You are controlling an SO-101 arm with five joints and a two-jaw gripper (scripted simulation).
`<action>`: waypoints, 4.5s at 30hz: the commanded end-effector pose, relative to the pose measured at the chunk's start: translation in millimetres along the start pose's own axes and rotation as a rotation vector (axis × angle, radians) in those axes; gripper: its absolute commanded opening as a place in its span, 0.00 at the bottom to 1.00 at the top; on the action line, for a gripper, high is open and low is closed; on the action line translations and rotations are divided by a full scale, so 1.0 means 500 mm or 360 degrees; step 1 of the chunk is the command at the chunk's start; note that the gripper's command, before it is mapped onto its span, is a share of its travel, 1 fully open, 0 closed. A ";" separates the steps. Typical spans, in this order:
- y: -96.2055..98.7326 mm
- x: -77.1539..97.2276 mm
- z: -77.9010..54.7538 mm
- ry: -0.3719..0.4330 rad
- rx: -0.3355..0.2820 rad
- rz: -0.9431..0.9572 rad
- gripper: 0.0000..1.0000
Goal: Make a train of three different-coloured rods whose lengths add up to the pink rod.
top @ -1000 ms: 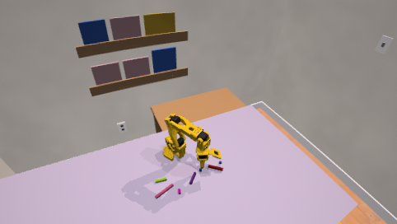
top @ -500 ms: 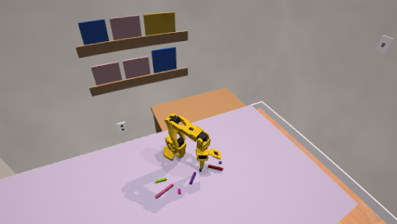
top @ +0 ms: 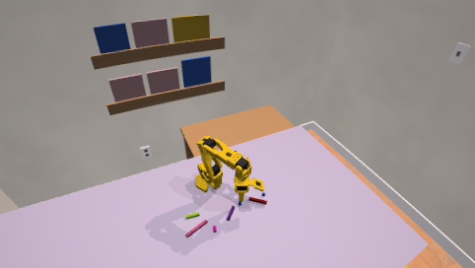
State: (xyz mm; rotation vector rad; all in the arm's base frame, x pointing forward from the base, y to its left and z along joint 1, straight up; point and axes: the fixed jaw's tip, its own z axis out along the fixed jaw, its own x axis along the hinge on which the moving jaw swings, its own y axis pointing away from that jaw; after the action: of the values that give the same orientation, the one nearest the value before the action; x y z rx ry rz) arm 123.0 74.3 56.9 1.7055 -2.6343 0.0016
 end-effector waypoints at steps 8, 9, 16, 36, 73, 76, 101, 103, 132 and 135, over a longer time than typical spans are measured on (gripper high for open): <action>-0.015 -0.016 -0.017 -0.0112 0.0082 0.0024 0.19; -0.015 -0.017 -0.016 -0.0112 0.0082 0.0024 0.19; -0.017 -0.019 -0.003 -0.0112 0.0082 0.0024 0.19; -0.019 -0.023 0.065 -0.0112 0.0082 0.0024 0.19; -0.017 -0.020 0.081 -0.0108 0.0079 0.0023 0.19; -0.017 -0.020 0.081 -0.0108 0.0079 0.0023 0.19; -0.017 -0.020 0.081 -0.0108 0.0079 0.0023 0.15; -0.017 -0.020 0.081 -0.0108 0.0079 0.0023 0.14; -0.017 -0.020 0.081 -0.0108 0.0079 0.0023 0.00; -0.017 -0.020 0.081 -0.0108 0.0079 0.0023 0.00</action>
State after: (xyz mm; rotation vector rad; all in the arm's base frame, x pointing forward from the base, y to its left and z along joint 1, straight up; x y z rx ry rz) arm 122.3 73.9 7.2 1.7031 -2.6330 0.0013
